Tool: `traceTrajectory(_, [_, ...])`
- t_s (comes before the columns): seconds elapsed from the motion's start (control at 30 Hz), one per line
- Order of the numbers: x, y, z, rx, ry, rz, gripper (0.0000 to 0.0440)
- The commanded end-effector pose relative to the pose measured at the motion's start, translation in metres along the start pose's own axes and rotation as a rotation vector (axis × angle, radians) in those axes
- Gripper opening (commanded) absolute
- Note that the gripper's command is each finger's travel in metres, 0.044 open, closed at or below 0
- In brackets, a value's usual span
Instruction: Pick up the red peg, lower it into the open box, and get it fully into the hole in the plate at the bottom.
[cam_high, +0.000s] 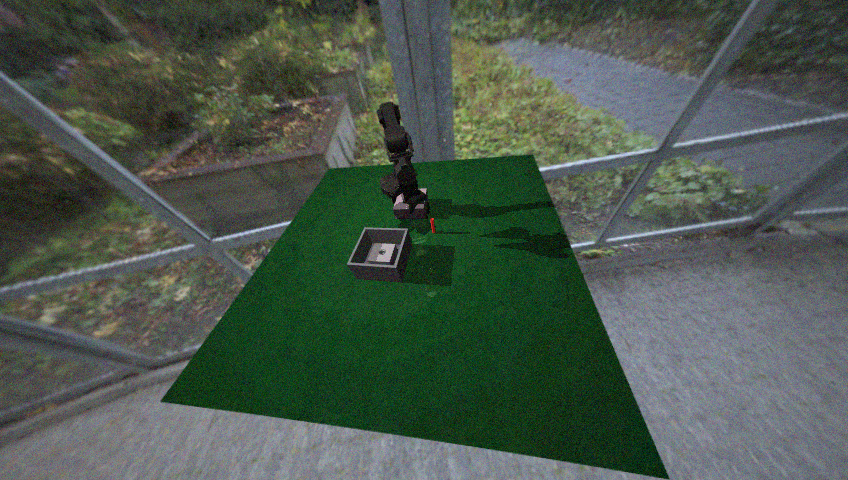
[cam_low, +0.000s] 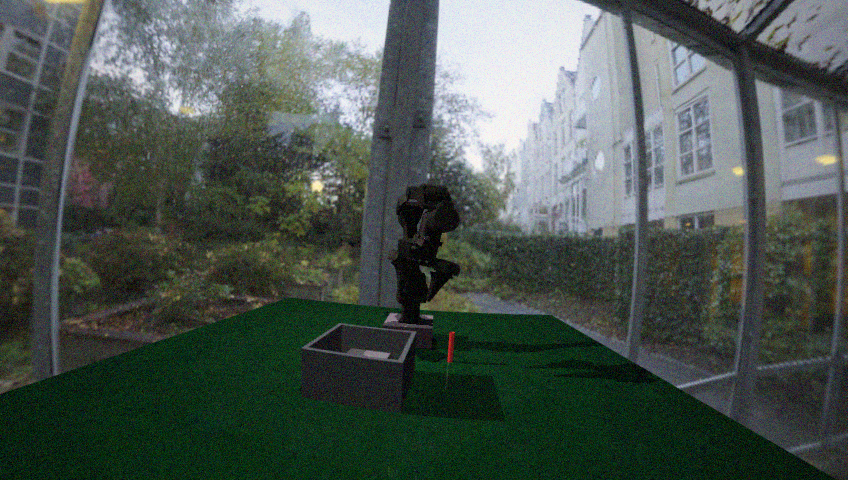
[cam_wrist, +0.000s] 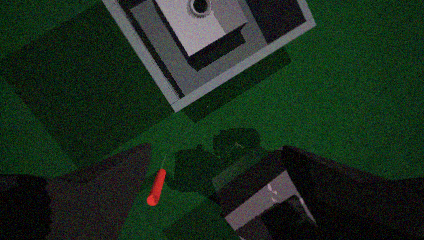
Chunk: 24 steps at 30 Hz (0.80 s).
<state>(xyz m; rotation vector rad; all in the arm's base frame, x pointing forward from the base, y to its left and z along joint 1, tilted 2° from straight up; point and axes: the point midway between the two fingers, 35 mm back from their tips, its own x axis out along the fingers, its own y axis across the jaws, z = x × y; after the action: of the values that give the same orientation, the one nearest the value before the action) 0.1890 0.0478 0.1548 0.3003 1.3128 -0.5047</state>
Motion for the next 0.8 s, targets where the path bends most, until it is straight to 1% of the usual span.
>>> traceTrajectory(0.0, [0.004,0.01,-0.023,0.046,0.077,-0.035,0.044])
traceTrajectory(0.17, [0.01,0.021,-0.048,0.081,0.142,-0.075,0.044])
traceTrajectory(0.37, [0.021,0.033,-0.069,0.1,0.185,-0.111,0.044])
traceTrajectory(0.77, [0.061,0.056,-0.092,0.101,0.198,-0.115,0.044])
